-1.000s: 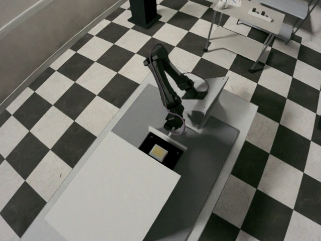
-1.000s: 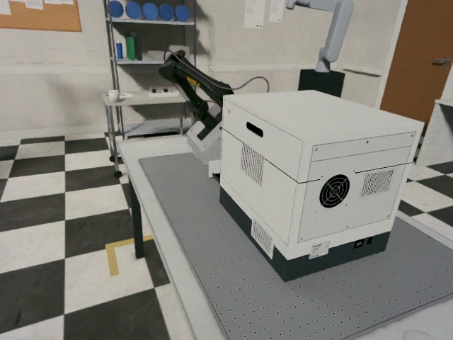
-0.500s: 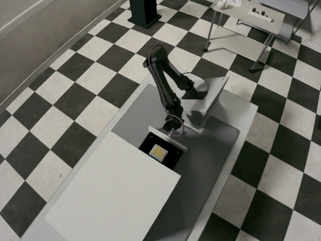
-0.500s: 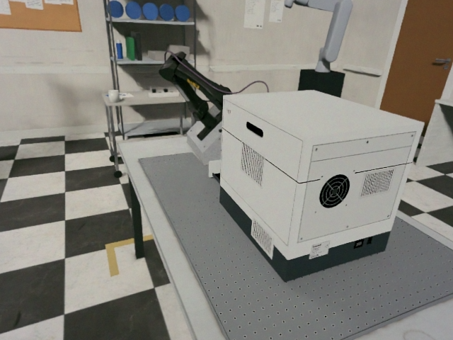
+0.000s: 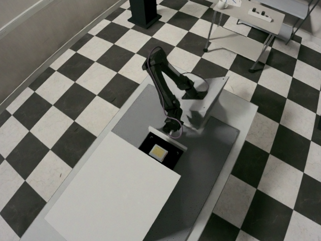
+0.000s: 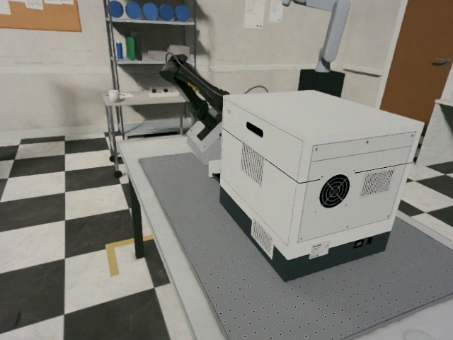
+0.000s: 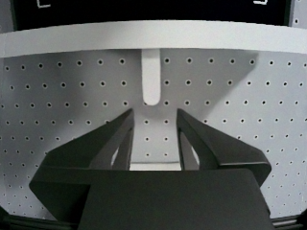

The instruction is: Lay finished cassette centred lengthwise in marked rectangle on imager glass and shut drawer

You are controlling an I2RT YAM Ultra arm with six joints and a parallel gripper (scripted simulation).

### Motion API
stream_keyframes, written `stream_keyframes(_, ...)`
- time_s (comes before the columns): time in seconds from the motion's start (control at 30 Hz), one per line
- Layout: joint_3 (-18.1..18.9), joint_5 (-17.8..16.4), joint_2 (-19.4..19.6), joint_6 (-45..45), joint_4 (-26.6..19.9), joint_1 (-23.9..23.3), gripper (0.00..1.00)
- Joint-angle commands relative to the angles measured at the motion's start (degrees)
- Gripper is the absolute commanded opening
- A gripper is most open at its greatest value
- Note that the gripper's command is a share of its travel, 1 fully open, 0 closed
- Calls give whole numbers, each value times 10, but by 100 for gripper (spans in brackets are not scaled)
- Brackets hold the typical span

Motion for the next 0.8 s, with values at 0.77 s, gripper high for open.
stream_keyframes(0.77,-29,2,53,-85,136,-44,35)
